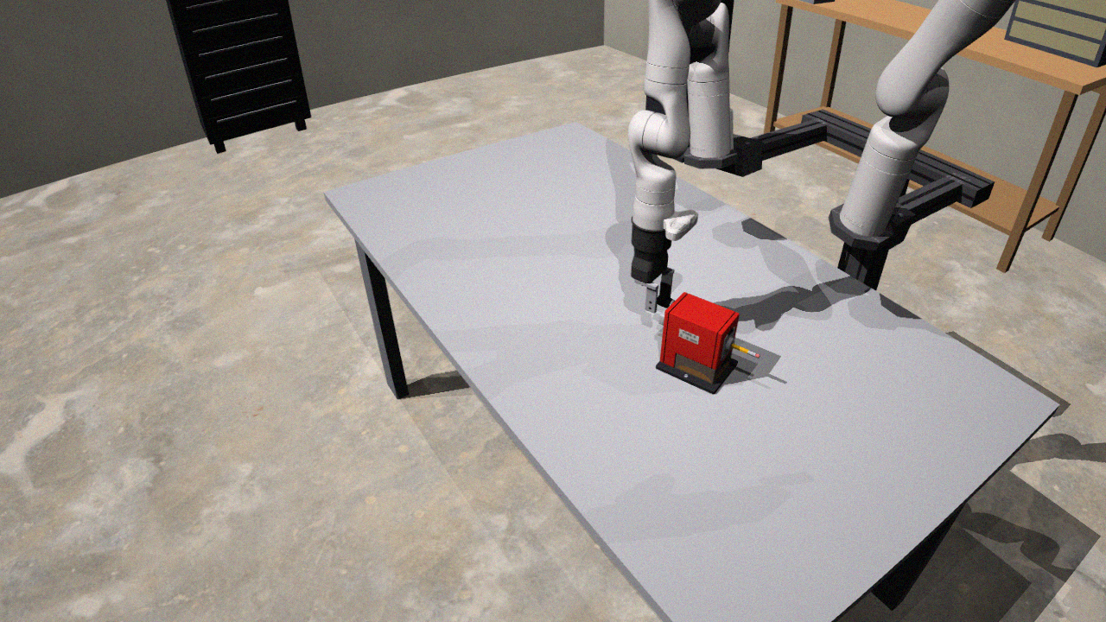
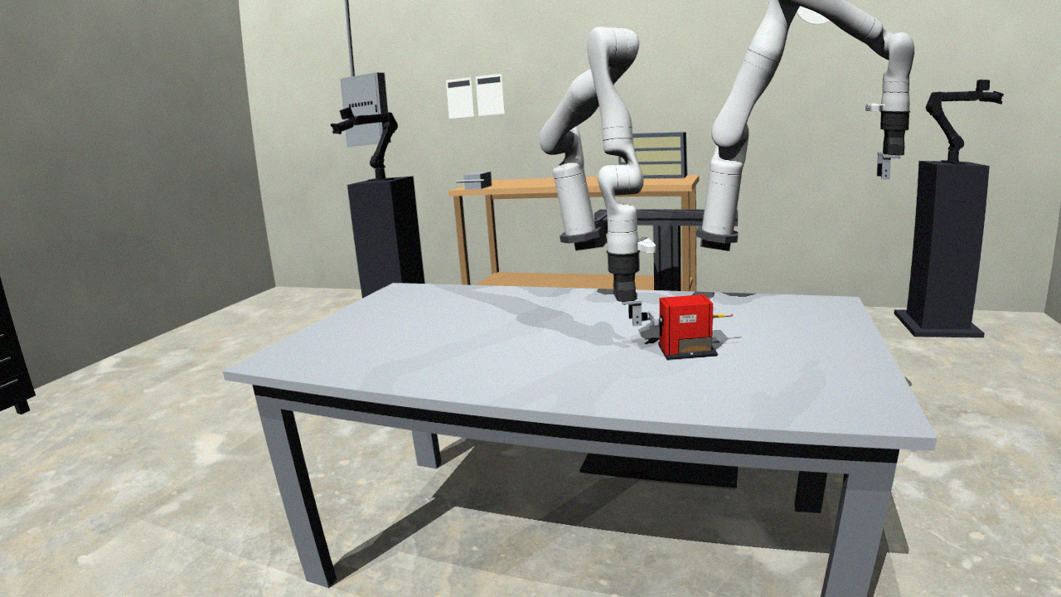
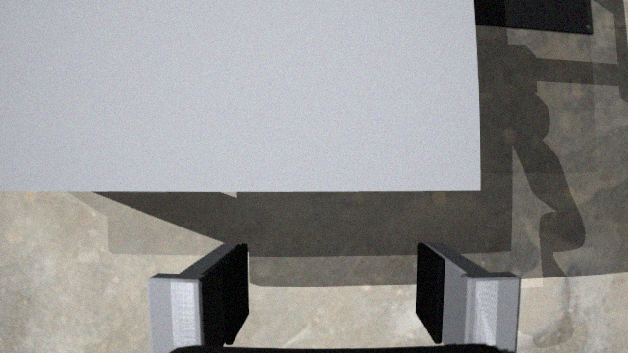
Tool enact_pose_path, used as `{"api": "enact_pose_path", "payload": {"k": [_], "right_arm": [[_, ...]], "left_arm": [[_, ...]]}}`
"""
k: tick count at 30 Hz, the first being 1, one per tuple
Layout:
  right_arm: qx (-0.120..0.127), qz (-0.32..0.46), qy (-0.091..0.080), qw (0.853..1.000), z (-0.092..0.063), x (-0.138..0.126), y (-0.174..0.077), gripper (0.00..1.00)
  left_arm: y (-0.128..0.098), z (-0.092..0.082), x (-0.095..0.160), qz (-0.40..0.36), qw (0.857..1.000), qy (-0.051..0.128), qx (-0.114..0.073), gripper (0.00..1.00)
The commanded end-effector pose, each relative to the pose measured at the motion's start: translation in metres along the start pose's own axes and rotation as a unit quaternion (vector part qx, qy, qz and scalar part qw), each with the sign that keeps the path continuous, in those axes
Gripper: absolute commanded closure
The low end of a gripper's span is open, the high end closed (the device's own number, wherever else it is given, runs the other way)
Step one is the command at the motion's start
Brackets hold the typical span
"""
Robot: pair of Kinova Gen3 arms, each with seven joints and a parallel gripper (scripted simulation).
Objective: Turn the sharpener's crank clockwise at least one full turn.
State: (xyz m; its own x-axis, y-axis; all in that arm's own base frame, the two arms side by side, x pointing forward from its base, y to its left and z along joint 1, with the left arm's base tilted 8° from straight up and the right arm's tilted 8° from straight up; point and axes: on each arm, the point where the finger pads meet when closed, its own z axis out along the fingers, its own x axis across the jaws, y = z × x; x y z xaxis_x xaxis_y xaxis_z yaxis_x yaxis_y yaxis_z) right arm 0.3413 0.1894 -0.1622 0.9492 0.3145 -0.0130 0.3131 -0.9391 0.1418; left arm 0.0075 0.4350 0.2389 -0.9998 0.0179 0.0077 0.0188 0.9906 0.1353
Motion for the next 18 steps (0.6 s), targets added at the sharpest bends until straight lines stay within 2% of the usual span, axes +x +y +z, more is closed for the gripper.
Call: {"api": "enact_pose_path", "payload": {"k": [1,18], "right_arm": [[0.0,0.0,0.001,1.0,-0.006,0.001,0.0,0.03],[0.0,0.0,0.001,1.0,-0.046,0.001,0.0,0.03]], "left_arm": [[0.0,-0.001,0.0,0.0,1.0,0.0,-0.001,0.0],[0.0,-0.001,0.0,0.0,1.0,0.0,-0.001,0.0]]}}
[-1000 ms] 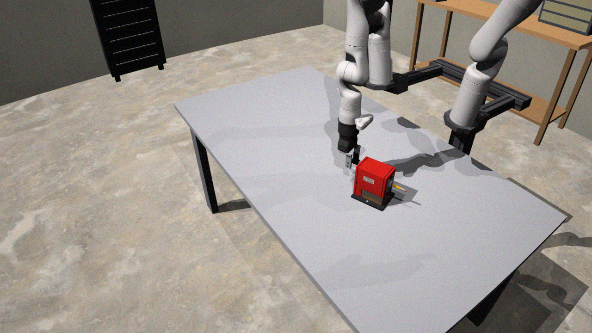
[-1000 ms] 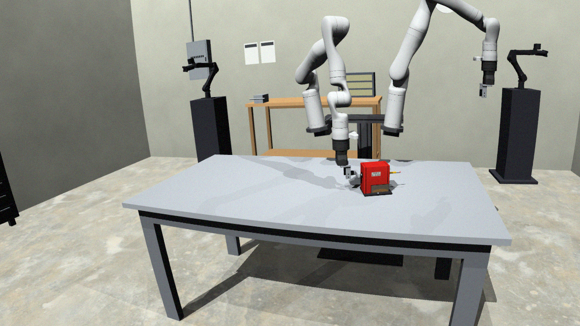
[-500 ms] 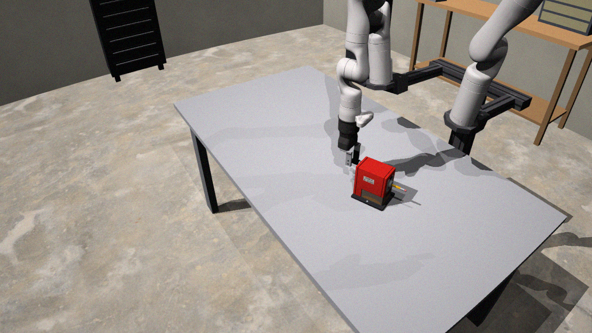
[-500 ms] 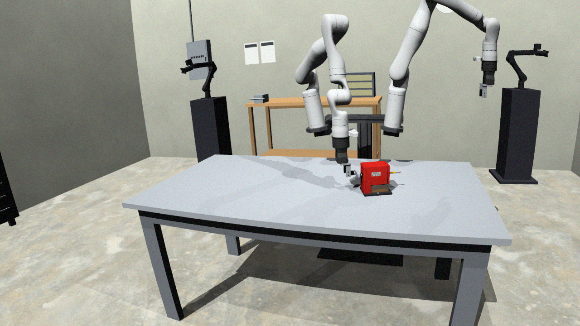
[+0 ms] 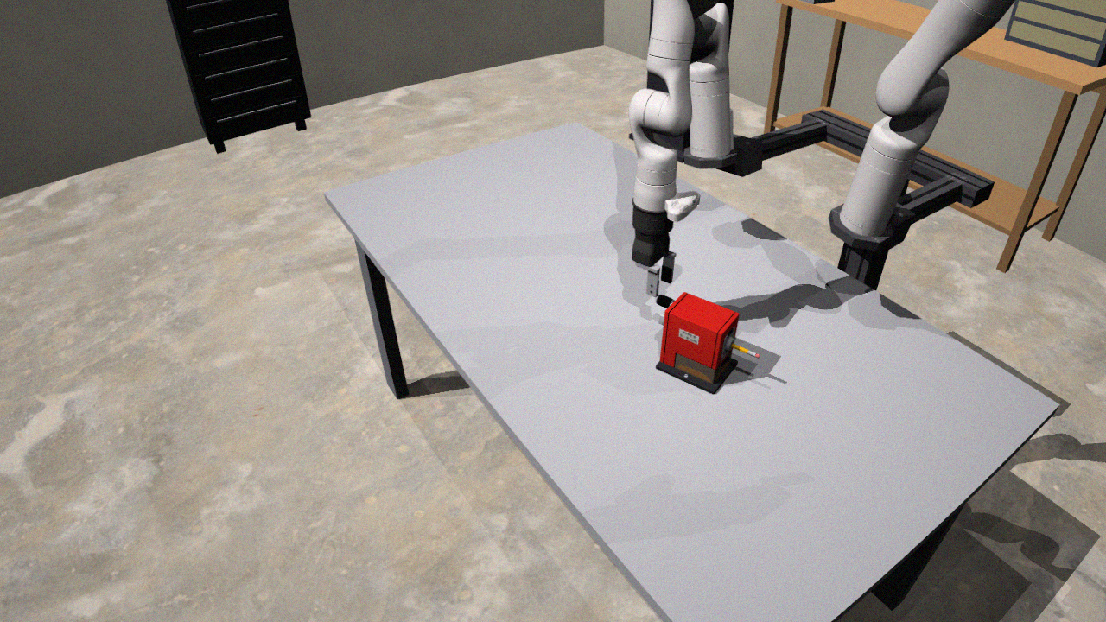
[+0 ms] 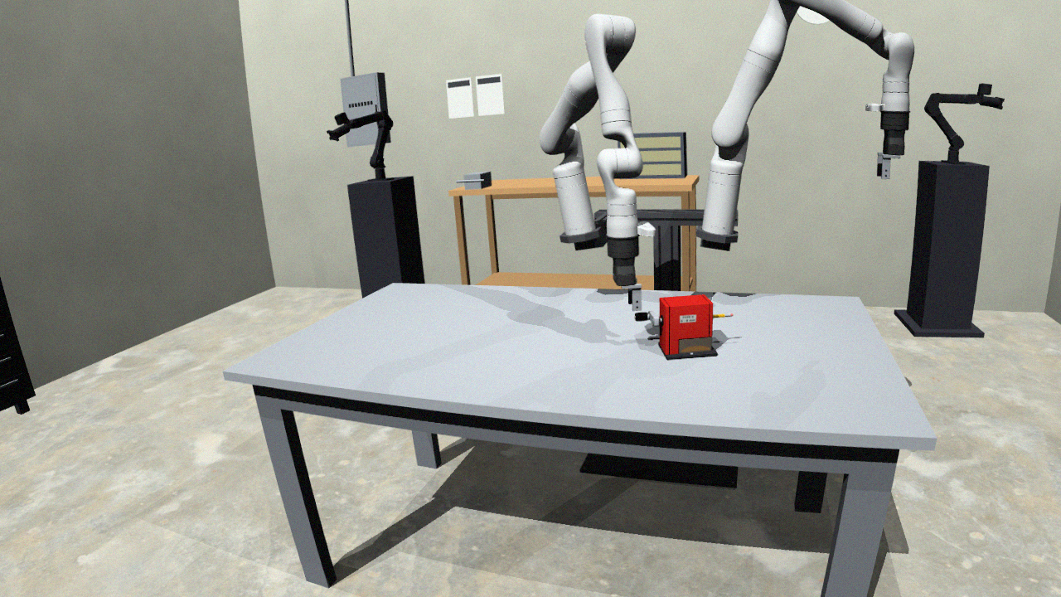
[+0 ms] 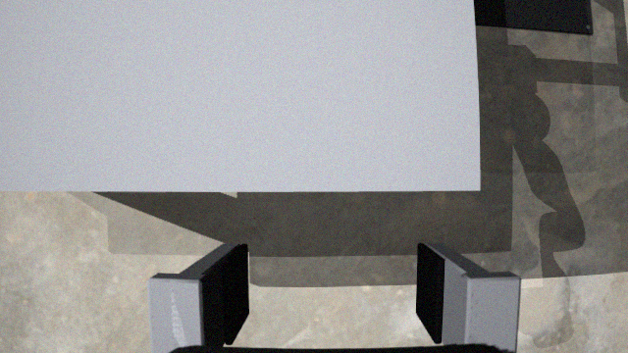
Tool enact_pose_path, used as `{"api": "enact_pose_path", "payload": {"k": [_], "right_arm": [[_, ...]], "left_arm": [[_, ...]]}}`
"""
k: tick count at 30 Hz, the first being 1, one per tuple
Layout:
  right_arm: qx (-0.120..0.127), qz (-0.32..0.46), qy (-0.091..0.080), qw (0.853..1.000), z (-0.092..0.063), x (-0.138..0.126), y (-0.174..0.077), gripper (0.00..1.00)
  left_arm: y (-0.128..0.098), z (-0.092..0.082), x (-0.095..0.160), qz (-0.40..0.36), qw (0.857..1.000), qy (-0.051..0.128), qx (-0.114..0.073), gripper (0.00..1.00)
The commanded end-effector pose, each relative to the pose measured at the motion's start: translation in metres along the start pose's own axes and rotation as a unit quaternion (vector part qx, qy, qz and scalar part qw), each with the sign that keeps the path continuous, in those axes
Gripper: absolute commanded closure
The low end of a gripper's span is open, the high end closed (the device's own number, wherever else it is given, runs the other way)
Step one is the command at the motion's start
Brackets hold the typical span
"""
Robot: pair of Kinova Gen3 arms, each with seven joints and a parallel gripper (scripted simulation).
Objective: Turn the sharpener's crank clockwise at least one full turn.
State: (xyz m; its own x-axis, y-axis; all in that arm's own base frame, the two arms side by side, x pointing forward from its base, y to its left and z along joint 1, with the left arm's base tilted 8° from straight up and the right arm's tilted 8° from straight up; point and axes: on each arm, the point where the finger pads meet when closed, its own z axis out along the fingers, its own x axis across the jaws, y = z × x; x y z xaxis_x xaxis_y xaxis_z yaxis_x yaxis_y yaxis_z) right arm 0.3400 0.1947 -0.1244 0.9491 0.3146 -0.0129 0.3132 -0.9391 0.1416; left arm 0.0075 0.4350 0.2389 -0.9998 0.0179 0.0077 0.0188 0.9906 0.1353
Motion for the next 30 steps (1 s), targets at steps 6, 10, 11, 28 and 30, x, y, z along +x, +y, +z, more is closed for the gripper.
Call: {"api": "enact_pose_path", "payload": {"k": [6,10,11,28,30], "right_arm": [[0.0,0.0,0.001,1.0,-0.021,0.001,0.0,0.03],[0.0,0.0,0.001,1.0,-0.024,0.001,0.0,0.03],[0.0,0.0,0.001,1.0,-0.024,0.001,0.0,0.03],[0.0,0.0,0.001,1.0,-0.027,0.001,0.0,1.0],[0.0,0.0,0.001,1.0,-0.027,0.001,0.0,1.0]], "left_arm": [[0.0,-0.001,0.0,0.0,1.0,0.0,-0.001,0.0],[0.0,-0.001,0.0,0.0,1.0,0.0,-0.001,0.0],[0.0,-0.001,0.0,0.0,1.0,0.0,-0.001,0.0],[0.0,-0.001,0.0,0.0,1.0,0.0,-0.001,0.0],[0.0,-0.001,0.0,0.0,1.0,0.0,-0.001,0.0]]}}
